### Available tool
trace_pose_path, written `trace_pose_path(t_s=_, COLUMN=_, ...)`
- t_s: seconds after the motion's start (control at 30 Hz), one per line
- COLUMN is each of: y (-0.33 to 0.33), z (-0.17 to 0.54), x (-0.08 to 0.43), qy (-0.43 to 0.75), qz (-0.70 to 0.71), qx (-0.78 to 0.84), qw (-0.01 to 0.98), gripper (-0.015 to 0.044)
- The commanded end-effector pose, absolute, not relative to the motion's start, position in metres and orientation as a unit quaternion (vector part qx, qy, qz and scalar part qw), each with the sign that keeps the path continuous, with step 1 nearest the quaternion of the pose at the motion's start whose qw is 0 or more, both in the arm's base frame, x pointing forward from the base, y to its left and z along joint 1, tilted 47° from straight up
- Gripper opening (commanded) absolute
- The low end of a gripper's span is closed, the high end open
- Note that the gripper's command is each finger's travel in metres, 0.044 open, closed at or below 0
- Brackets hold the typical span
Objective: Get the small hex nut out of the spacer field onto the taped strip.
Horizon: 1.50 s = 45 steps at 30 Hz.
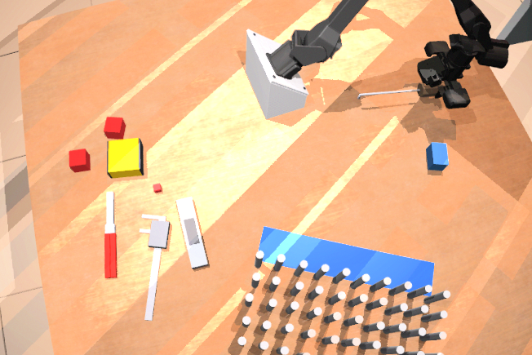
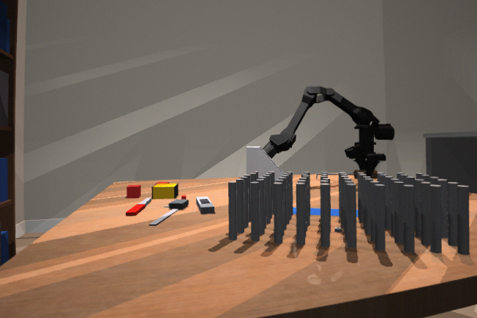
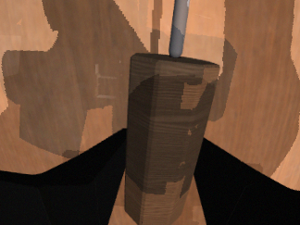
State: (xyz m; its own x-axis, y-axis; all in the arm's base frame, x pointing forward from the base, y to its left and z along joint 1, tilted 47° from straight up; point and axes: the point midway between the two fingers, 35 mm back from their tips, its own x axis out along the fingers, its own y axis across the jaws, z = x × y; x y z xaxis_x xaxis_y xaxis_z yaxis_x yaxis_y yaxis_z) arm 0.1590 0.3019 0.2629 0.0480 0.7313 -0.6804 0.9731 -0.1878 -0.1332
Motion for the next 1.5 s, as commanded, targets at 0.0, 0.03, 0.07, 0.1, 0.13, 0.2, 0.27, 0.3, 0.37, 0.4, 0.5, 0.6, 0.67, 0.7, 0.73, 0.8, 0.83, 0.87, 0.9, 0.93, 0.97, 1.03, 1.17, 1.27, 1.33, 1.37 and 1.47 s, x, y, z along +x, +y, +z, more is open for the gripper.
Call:
trace_pose_path(t_s=0.0, y=0.289, z=0.283, x=0.157, qy=0.612, qz=-0.310, qx=0.703, qw=0.185, gripper=0.0000)
trace_pose_path(t_s=0.03, y=0.289, z=0.283, x=0.157, qy=0.612, qz=-0.310, qx=0.703, qw=0.185, gripper=0.0000)
trace_pose_path(t_s=0.07, y=0.289, z=0.283, x=0.157, qy=0.612, qz=-0.310, qx=0.703, qw=0.185, gripper=0.0000)
trace_pose_path(t_s=0.1, y=0.289, z=0.283, x=0.157, qy=0.612, qz=-0.310, qx=0.703, qw=0.185, gripper=0.0000)
trace_pose_path(t_s=0.13, y=0.289, z=0.283, x=0.157, qy=0.613, qz=-0.308, qx=0.703, qw=0.187, gripper=0.0000)
trace_pose_path(t_s=0.2, y=0.289, z=0.283, x=0.157, qy=0.620, qz=-0.294, qx=0.698, qw=0.203, gripper=0.0000)
trace_pose_path(t_s=0.27, y=0.290, z=0.282, x=0.157, qy=0.630, qz=-0.272, qx=0.691, qw=0.227, gripper=0.0000)
trace_pose_path(t_s=0.3, y=0.290, z=0.282, x=0.157, qy=0.635, qz=-0.261, qx=0.687, qw=0.239, gripper=0.0000)
trace_pose_path(t_s=0.37, y=0.290, z=0.281, x=0.157, qy=0.643, qz=-0.239, qx=0.678, qw=0.263, gripper=0.0000)
trace_pose_path(t_s=0.4, y=0.291, z=0.281, x=0.157, qy=0.647, qz=-0.228, qx=0.674, qw=0.274, gripper=0.0000)
trace_pose_path(t_s=0.5, y=0.292, z=0.280, x=0.157, qy=0.658, qz=-0.194, qx=0.658, qw=0.309, gripper=0.0000)
trace_pose_path(t_s=0.6, y=0.292, z=0.279, x=0.157, qy=0.667, qz=-0.160, qx=0.641, qw=0.343, gripper=0.0000)
trace_pose_path(t_s=0.67, y=0.293, z=0.279, x=0.157, qy=0.671, qz=-0.145, qx=0.633, qw=0.358, gripper=0.0000)
trace_pose_path(t_s=0.7, y=0.293, z=0.279, x=0.157, qy=0.671, qz=-0.143, qx=0.632, qw=0.360, gripper=0.0000)
trace_pose_path(t_s=0.73, y=0.293, z=0.279, x=0.157, qy=0.671, qz=-0.143, qx=0.632, qw=0.360, gripper=0.0000)
trace_pose_path(t_s=0.8, y=0.293, z=0.279, x=0.157, qy=0.671, qz=-0.143, qx=0.632, qw=0.360, gripper=0.0000)
trace_pose_path(t_s=0.83, y=0.293, z=0.279, x=0.157, qy=0.671, qz=-0.143, qx=0.632, qw=0.360, gripper=0.0000)
trace_pose_path(t_s=0.87, y=0.293, z=0.279, x=0.157, qy=0.671, qz=-0.143, qx=0.632, qw=0.360, gripper=0.0000)
trace_pose_path(t_s=0.9, y=0.293, z=0.279, x=0.157, qy=0.671, qz=-0.143, qx=0.632, qw=0.359, gripper=0.0000)
trace_pose_path(t_s=0.93, y=0.293, z=0.278, x=0.157, qy=0.671, qz=-0.143, qx=0.632, qw=0.359, gripper=0.0000)
trace_pose_path(t_s=0.97, y=0.294, z=0.278, x=0.157, qy=0.671, qz=-0.143, qx=0.632, qw=0.359, gripper=0.0000)
trace_pose_path(t_s=1.03, y=0.296, z=0.276, x=0.157, qy=0.671, qz=-0.144, qx=0.632, qw=0.359, gripper=0.0000)
trace_pose_path(t_s=1.17, y=0.301, z=0.272, x=0.158, qy=0.671, qz=-0.144, qx=0.633, qw=0.358, gripper=0.0000)
trace_pose_path(t_s=1.27, y=0.304, z=0.269, x=0.159, qy=0.671, qz=-0.144, qx=0.633, qw=0.358, gripper=0.0000)
trace_pose_path(t_s=1.33, y=0.307, z=0.267, x=0.159, qy=0.672, qz=-0.143, qx=0.633, qw=0.358, gripper=0.0000)
trace_pose_path(t_s=1.37, y=0.308, z=0.266, x=0.159, qy=0.672, qz=-0.143, qx=0.633, qw=0.358, gripper=0.0000)
trace_pose_path(t_s=1.47, y=0.312, z=0.263, x=0.159, qy=0.672, qz=-0.143, qx=0.633, qw=0.358, gripper=0.0000)
